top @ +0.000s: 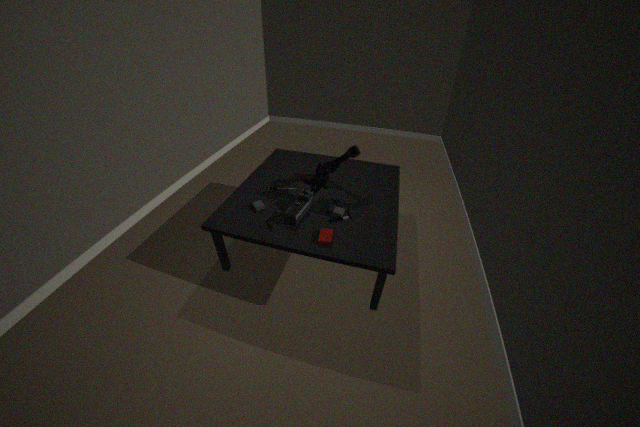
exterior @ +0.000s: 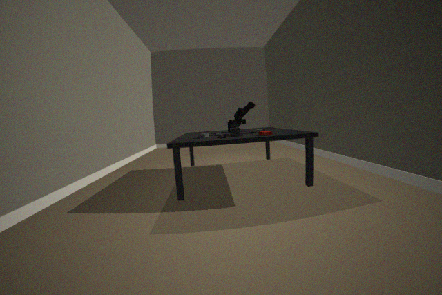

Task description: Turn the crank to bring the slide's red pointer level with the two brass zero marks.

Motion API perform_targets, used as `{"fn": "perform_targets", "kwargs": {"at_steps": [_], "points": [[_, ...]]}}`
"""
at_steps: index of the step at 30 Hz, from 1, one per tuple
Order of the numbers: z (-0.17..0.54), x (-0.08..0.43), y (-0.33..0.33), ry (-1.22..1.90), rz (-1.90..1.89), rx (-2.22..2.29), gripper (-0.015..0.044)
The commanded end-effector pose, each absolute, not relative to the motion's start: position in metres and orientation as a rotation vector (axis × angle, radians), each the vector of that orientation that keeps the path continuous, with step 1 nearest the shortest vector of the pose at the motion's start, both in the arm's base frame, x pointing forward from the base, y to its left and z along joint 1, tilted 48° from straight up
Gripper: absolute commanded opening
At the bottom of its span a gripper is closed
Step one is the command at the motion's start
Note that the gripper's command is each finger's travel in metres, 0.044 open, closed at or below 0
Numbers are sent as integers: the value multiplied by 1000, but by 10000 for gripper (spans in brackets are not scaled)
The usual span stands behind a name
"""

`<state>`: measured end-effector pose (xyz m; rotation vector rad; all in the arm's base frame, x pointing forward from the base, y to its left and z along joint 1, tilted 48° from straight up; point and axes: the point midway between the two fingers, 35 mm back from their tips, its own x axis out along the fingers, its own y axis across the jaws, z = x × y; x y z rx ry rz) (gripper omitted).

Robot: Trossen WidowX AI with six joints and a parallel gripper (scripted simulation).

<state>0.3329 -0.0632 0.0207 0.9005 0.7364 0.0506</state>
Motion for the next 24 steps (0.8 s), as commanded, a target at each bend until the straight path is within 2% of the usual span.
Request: {"fn": "perform_targets", "kwargs": {"at_steps": [1, 5, 21, 22, 24], "points": [[21, 333, -63, 736, 51, 900, 0], [21, 333, -63, 736, 51, 900, 0], [21, 333, -63, 736, 51, 900, 420], [21, 333, -63, 736, 51, 900, 440], [22, 333, -65, 737, 50, 900, 440]]}}
